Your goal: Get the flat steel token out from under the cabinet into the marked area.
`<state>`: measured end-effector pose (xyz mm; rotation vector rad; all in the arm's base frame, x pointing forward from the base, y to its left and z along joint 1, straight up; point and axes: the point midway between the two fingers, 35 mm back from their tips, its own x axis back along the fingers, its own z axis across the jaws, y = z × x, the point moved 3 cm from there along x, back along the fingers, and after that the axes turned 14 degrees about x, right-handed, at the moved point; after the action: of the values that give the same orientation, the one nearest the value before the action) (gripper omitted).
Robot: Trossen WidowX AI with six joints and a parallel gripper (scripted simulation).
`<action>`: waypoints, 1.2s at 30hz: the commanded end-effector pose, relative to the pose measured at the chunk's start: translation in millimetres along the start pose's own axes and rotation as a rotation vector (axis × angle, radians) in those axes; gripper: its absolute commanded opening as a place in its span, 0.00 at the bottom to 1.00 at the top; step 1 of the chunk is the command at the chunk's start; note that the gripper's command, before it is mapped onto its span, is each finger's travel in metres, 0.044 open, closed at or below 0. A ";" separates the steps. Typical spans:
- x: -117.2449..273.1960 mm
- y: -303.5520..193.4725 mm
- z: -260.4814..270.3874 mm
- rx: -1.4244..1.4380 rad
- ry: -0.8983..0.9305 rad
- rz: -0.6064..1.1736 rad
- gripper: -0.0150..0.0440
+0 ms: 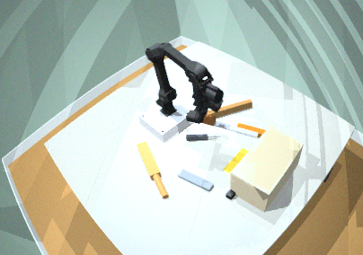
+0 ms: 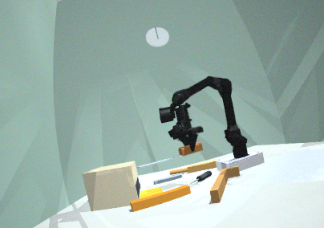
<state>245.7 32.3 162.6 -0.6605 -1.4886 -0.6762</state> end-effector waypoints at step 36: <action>-8.6 -6.3 -12.4 -0.217 0.004 -0.006 0.25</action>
<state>247.4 20.8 155.7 -0.8261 -1.4220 -0.8421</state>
